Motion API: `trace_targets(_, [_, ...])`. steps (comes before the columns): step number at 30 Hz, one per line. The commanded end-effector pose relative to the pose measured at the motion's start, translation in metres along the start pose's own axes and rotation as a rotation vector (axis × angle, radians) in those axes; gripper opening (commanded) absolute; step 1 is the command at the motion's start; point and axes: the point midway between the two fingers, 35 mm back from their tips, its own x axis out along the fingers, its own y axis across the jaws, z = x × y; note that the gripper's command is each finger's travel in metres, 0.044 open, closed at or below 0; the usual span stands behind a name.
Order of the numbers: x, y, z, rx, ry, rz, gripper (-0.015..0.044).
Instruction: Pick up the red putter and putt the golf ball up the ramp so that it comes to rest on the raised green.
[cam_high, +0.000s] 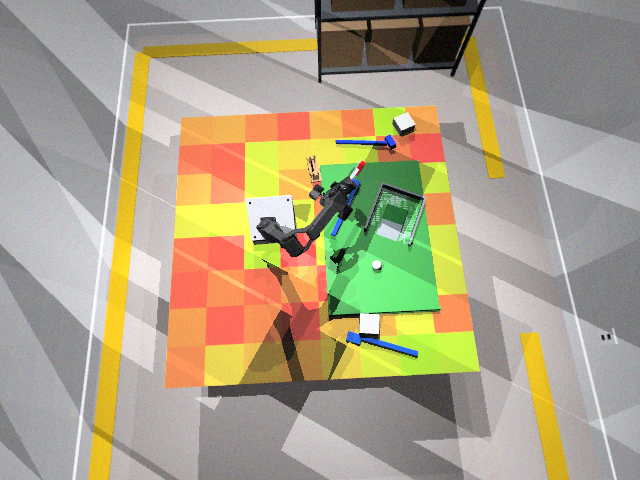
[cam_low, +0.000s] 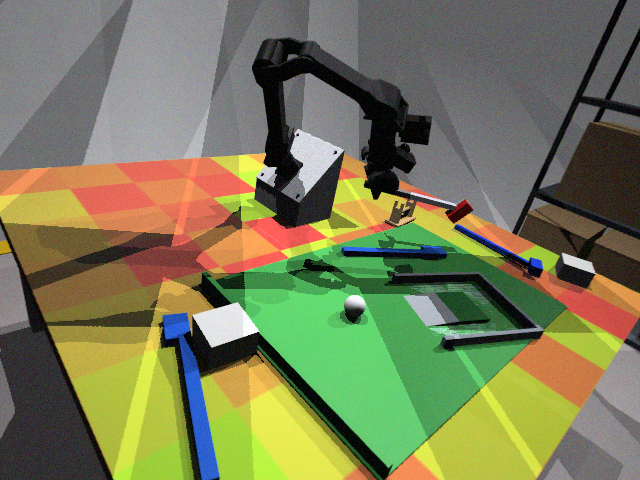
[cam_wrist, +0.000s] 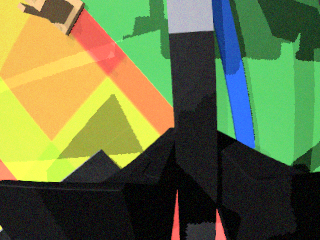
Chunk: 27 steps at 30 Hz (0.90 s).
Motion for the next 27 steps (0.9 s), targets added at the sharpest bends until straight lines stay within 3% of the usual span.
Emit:
trace_targets(1, [-0.01,-0.023,-0.023,0.215,0.006,-0.03,0.0])
trace_targets(27, [-0.048,-0.098,-0.167,1.332,0.045,-0.243,0.0])
